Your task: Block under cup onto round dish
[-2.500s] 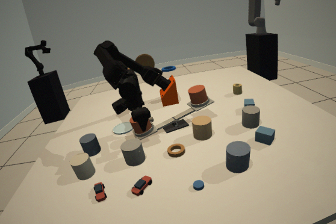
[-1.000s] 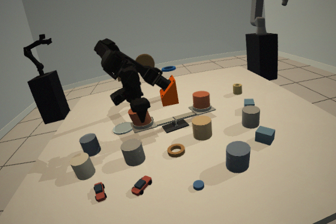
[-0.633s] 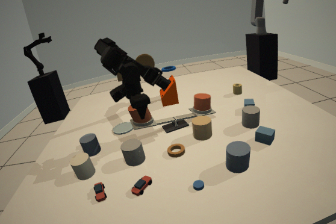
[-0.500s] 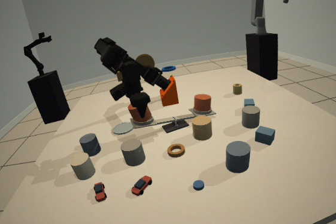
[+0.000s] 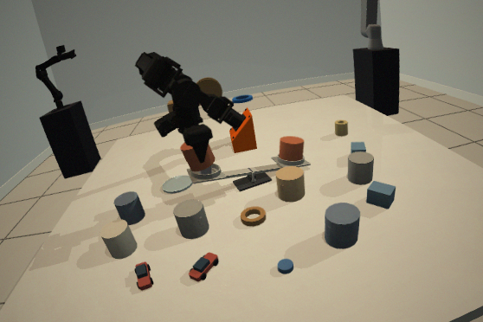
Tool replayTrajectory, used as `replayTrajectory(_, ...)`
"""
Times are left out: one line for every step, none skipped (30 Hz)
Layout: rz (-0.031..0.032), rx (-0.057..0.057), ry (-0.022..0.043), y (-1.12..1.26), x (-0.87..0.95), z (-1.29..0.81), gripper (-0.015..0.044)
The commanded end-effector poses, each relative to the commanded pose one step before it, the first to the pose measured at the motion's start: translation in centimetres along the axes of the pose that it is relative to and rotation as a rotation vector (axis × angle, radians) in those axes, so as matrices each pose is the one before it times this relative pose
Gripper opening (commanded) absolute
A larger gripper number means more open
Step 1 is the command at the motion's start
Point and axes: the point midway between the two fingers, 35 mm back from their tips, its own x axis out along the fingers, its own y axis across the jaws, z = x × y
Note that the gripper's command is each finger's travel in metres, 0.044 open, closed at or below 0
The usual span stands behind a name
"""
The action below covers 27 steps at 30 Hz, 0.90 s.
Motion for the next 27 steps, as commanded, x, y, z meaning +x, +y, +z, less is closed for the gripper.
replayTrajectory(0.01114,0.0074,-0.00514,0.191,-0.811,0.177,0.0000)
replayTrajectory(0.00021,-0.0001,-0.00008,-0.008,-0.131,-0.002,0.0000)
replayTrajectory(0.00021,-0.0001,-0.00009,-0.009,-0.131,-0.002,0.0000)
replayTrajectory(0.00021,-0.0001,-0.00009,-0.009,-0.131,-0.002,0.0000)
replayTrajectory(0.00021,-0.0001,-0.00010,-0.010,-0.131,-0.002,0.0000)
replayTrajectory(0.00021,-0.0001,-0.00010,-0.011,-0.131,-0.002,0.0000)
replayTrajectory(0.00020,-0.0001,-0.00011,-0.011,-0.131,-0.002,0.0000)
replayTrajectory(0.00020,-0.0001,-0.00011,-0.012,-0.131,-0.001,0.0000)
replayTrajectory(0.00020,-0.0001,-0.00012,-0.012,-0.131,-0.001,0.0000)
replayTrajectory(0.00020,-0.0001,-0.00012,-0.013,-0.131,-0.001,0.0000)
replayTrajectory(0.00020,-0.0001,-0.00013,-0.014,-0.131,-0.001,0.0000)
replayTrajectory(0.00020,-0.0001,-0.00014,-0.014,-0.130,-0.001,0.0000)
replayTrajectory(0.00020,-0.0001,-0.00014,-0.015,-0.130,-0.001,0.0000)
replayTrajectory(0.00020,-0.0001,-0.00015,-0.015,-0.130,-0.001,0.0000)
replayTrajectory(0.00019,-0.0001,-0.00015,-0.016,-0.130,-0.001,0.0000)
replayTrajectory(0.00019,-0.0001,-0.00016,-0.016,-0.130,-0.001,0.0000)
replayTrajectory(0.00019,-0.0001,-0.00016,-0.017,-0.130,-0.001,0.0000)
replayTrajectory(0.00019,-0.0001,-0.00017,-0.018,-0.130,-0.001,0.0000)
replayTrajectory(0.00019,-0.0001,-0.00017,-0.018,-0.130,0.000,0.0000)
replayTrajectory(0.00019,-0.0001,-0.00018,-0.019,-0.130,0.000,0.0000)
replayTrajectory(0.00019,-0.0001,-0.00019,-0.019,-0.130,0.000,0.0000)
replayTrajectory(0.00019,-0.0001,-0.00019,-0.020,-0.130,0.000,0.0000)
replayTrajectory(0.00019,-0.0001,-0.00020,-0.021,-0.130,0.000,0.0000)
replayTrajectory(0.00018,-0.0001,-0.00020,-0.021,-0.130,0.000,0.0000)
replayTrajectory(0.00018,-0.0001,-0.00021,-0.022,-0.130,0.000,0.0000)
replayTrajectory(0.00018,-0.0001,-0.00021,-0.022,-0.130,0.000,0.0000)
replayTrajectory(0.00018,-0.0001,-0.00022,-0.023,-0.129,0.000,0.0000)
